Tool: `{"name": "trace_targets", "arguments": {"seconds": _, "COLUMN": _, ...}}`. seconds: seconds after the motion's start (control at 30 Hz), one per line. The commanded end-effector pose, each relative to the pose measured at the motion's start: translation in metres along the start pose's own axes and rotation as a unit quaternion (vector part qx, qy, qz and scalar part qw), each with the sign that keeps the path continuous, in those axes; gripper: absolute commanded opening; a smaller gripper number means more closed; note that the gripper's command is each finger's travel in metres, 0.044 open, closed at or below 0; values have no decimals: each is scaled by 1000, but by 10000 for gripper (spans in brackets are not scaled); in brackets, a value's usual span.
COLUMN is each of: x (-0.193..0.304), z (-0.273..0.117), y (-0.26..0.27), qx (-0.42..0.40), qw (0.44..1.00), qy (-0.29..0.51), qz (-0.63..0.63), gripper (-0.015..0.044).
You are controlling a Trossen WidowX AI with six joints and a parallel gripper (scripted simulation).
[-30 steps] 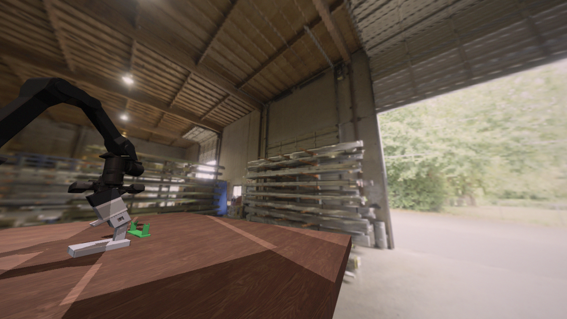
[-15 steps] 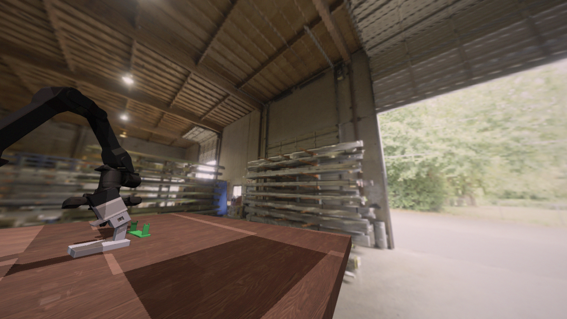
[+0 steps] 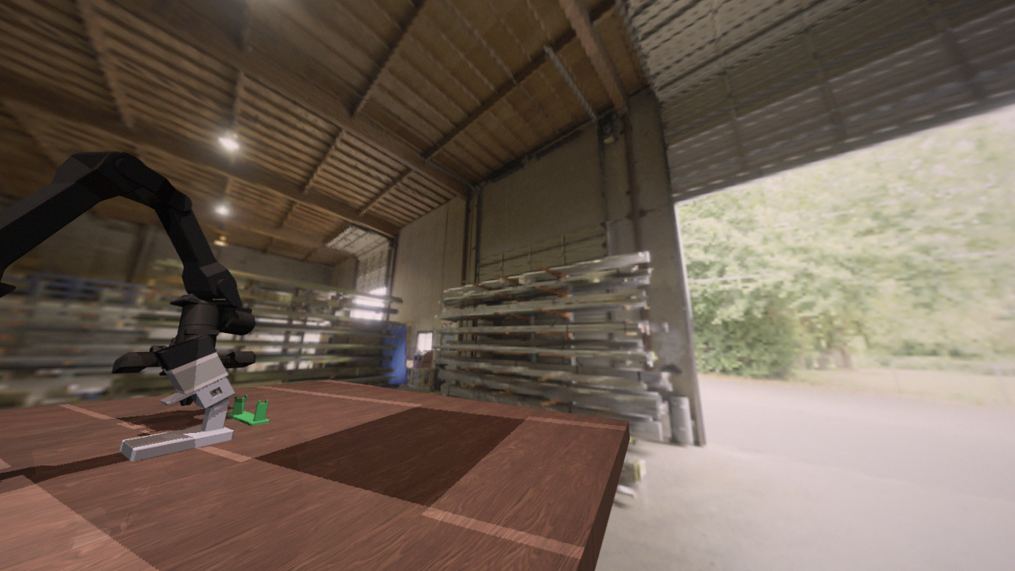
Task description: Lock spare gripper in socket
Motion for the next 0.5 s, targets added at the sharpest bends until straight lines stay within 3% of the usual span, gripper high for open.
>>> {"name": "trace_targets", "arguments": {"seconds": 0.0, "x": 3, "z": 0, "y": 0, "qx": 0, "qw": 1000, "qy": -2, "qz": 0, "gripper": 0}}
{"name": "trace_targets", "arguments": {"seconds": 0.47, "x": 13, "z": 3, "y": 2, "qx": 1, "qw": 1000, "qy": -2, "qz": 0, "gripper": 0}}
Point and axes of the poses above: the point midway between the two fingers, 35 mm back from their tips, its own z axis out along the fingers, its own y axis across the jaws, x = y × z, the point moved 8 cm from there along -z, back along the fingers, and after that the axes turned 9 degrees about -z, right-handed, at the moved point
